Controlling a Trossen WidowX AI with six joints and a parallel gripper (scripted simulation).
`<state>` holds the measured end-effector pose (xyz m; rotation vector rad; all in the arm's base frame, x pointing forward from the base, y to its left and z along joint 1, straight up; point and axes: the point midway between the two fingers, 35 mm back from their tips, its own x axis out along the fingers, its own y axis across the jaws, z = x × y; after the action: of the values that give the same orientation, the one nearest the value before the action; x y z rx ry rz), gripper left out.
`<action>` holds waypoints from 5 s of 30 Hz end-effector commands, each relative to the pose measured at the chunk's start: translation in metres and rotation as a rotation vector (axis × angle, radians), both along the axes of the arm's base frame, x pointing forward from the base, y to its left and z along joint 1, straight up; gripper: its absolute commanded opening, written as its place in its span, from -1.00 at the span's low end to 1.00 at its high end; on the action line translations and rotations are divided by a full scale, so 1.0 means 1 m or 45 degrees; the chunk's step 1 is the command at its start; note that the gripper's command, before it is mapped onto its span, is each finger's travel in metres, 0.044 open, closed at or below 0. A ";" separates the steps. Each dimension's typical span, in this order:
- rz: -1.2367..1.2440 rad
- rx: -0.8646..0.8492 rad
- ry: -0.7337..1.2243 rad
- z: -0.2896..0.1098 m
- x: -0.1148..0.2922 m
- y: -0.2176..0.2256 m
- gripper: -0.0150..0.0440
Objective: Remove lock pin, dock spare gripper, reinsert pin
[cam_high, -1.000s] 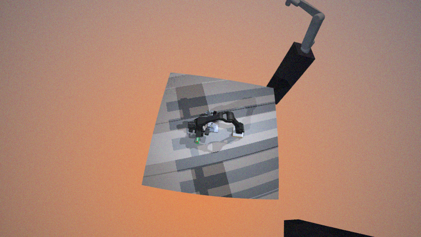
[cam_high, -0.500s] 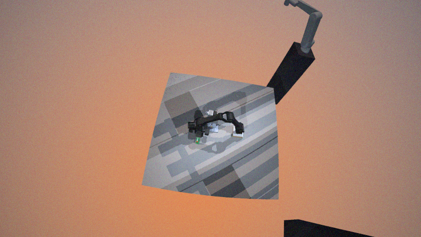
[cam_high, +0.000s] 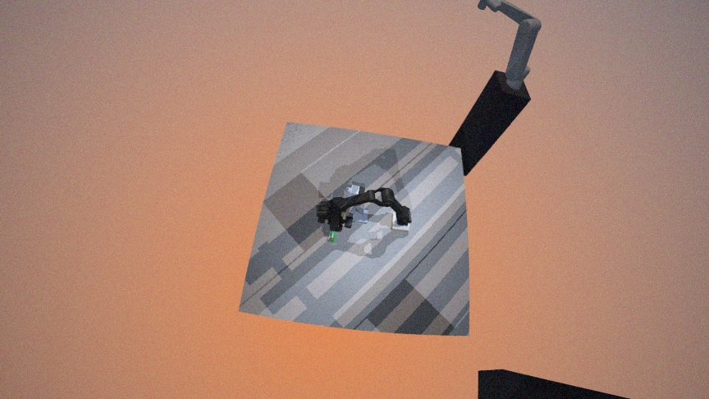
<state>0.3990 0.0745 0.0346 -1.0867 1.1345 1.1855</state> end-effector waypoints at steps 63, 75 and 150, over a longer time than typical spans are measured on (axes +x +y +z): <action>0.000 -0.006 0.045 0.081 -0.011 -0.002 1.00; 0.000 -0.007 0.052 0.098 -0.011 -0.002 1.00; -2.017 0.399 -0.456 0.014 -0.110 -0.239 1.00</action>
<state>0.2898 -0.1655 0.0565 0.0427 1.0233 -0.1200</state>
